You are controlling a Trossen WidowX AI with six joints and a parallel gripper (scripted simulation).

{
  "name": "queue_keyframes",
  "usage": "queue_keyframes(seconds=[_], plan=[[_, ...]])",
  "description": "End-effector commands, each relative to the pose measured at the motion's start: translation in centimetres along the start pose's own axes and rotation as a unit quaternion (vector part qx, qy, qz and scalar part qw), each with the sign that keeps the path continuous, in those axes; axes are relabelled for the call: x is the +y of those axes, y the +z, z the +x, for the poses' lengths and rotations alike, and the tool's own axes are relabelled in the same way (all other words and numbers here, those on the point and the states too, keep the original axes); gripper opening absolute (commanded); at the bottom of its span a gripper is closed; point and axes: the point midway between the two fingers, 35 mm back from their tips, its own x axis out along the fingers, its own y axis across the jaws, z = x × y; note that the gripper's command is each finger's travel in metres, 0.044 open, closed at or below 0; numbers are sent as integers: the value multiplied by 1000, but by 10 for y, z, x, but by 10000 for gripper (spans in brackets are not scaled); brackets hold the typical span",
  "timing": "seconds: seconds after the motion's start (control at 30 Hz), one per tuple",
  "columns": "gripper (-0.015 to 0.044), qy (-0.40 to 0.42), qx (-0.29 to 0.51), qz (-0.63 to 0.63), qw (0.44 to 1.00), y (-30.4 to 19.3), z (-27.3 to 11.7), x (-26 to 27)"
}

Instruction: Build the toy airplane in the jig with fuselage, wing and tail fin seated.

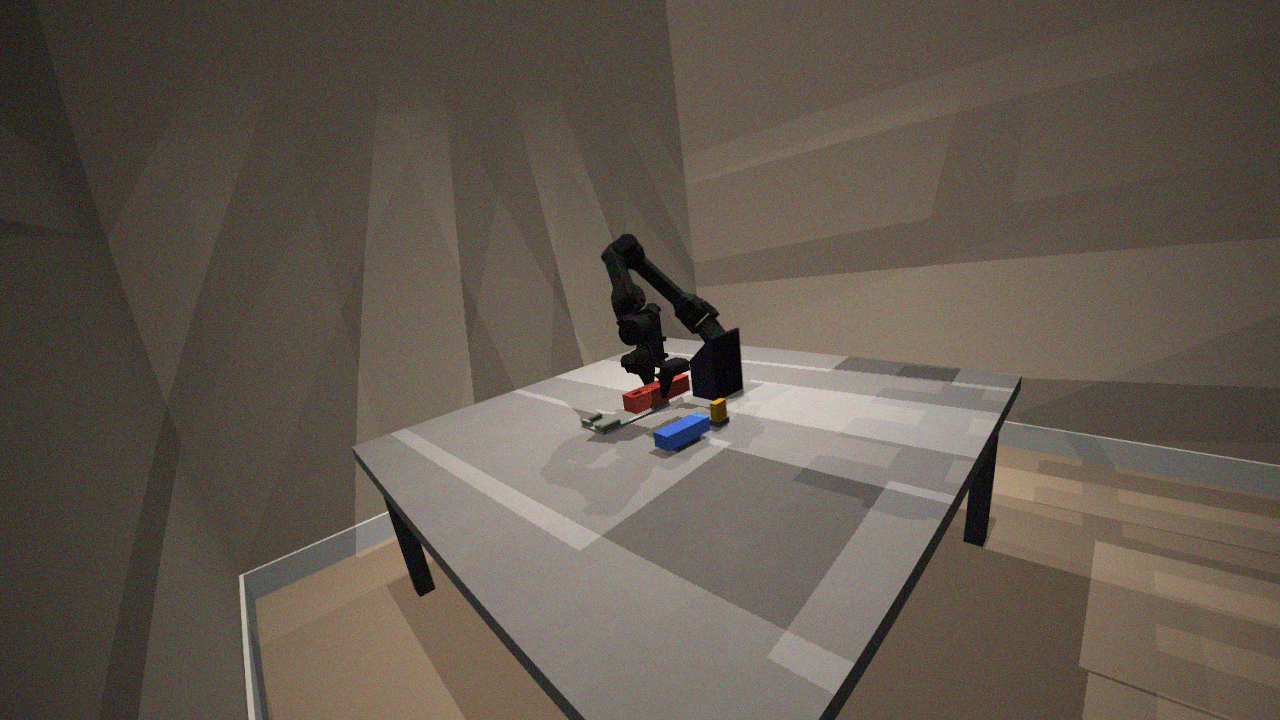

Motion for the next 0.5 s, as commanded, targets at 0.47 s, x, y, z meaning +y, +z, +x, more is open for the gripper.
queue_keyframes(seconds=[0.47], plan=[[0, 0, -3, 5, 1000, -5, -59, -3]])
